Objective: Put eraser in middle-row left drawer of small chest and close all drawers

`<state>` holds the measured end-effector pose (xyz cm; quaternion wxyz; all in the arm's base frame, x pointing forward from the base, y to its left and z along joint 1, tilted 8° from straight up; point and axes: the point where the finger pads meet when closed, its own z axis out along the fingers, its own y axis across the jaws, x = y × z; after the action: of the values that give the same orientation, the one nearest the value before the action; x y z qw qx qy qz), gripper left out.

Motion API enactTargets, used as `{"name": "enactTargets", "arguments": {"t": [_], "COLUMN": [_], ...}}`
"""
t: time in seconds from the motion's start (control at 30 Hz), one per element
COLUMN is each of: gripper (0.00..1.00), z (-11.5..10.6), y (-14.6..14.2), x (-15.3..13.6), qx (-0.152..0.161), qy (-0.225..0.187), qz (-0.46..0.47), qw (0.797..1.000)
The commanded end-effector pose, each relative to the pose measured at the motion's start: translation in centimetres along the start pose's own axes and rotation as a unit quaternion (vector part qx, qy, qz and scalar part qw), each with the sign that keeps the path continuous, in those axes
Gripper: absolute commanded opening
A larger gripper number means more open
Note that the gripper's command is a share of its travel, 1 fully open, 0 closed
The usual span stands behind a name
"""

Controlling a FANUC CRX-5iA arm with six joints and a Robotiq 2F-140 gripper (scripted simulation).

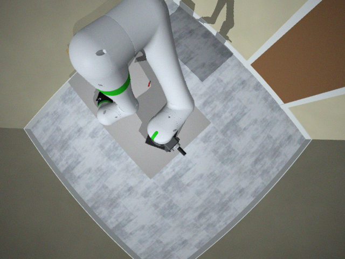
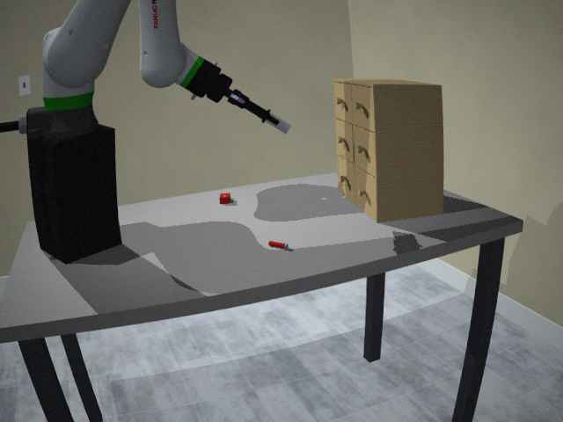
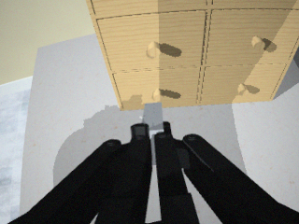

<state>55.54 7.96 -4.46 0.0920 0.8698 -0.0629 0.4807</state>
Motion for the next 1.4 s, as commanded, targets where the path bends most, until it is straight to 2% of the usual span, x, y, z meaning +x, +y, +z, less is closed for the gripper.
{"name": "enactTargets", "arguments": {"t": [0.0, 0.1, 0.27, 0.5, 1.37], "gripper": [0.00, 0.00, 0.00, 0.00, 0.00], "z": [-1.3, -1.6, -2.6, -3.7, -6.3], "y": [0.1, 0.1, 0.1, 0.1, 0.1], "x": [0.3, 0.3, 0.5, 0.6, 1.1], "qx": [-0.005, -0.005, -0.005, -0.004, -0.005], "qy": [-0.072, -0.084, -0.129, -0.173, -0.285], "qz": [-0.002, -0.002, -0.001, -0.001, 0.000], "qw": [0.997, 0.996, 0.992, 0.985, 0.958]}}
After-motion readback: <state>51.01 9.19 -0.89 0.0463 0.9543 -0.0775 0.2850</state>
